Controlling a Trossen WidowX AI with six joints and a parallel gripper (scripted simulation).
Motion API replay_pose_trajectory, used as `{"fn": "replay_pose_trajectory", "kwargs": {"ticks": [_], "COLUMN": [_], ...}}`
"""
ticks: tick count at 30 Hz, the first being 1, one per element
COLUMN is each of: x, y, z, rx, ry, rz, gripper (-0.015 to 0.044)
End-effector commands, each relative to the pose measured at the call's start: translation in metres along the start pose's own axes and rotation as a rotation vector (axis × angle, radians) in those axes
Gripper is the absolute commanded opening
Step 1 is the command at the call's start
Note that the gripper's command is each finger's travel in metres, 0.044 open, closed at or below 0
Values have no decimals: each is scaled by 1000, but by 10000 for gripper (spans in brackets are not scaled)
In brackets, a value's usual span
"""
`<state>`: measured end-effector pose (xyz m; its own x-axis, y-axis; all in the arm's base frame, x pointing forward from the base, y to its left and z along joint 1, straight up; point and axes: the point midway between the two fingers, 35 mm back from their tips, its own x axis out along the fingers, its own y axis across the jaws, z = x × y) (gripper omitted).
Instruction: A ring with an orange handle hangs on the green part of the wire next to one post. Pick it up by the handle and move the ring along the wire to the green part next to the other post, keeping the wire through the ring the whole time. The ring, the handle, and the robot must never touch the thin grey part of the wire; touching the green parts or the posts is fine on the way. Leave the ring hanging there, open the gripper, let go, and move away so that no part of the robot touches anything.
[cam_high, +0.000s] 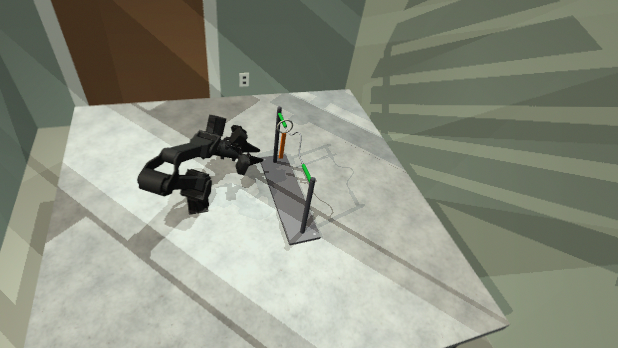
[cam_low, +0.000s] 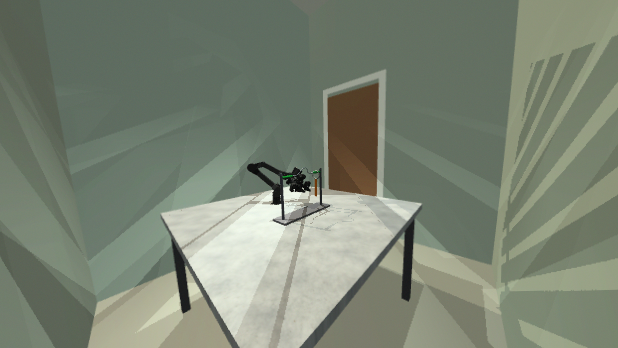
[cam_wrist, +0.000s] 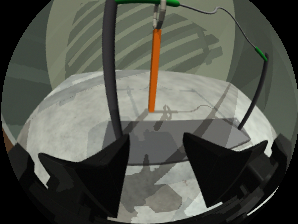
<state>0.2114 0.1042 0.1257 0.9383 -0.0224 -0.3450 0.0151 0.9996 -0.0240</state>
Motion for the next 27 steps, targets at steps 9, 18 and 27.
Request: {"fn": "replay_pose_trajectory", "kwargs": {"ticks": [9, 18, 27], "x": [-37, -37, -37], "y": [-2, -2, -2], "z": [10, 10, 10], "rx": [18, 18, 18], "ry": [-37, -37, -37], "rz": [11, 11, 11], "gripper": [440, 440, 440]}}
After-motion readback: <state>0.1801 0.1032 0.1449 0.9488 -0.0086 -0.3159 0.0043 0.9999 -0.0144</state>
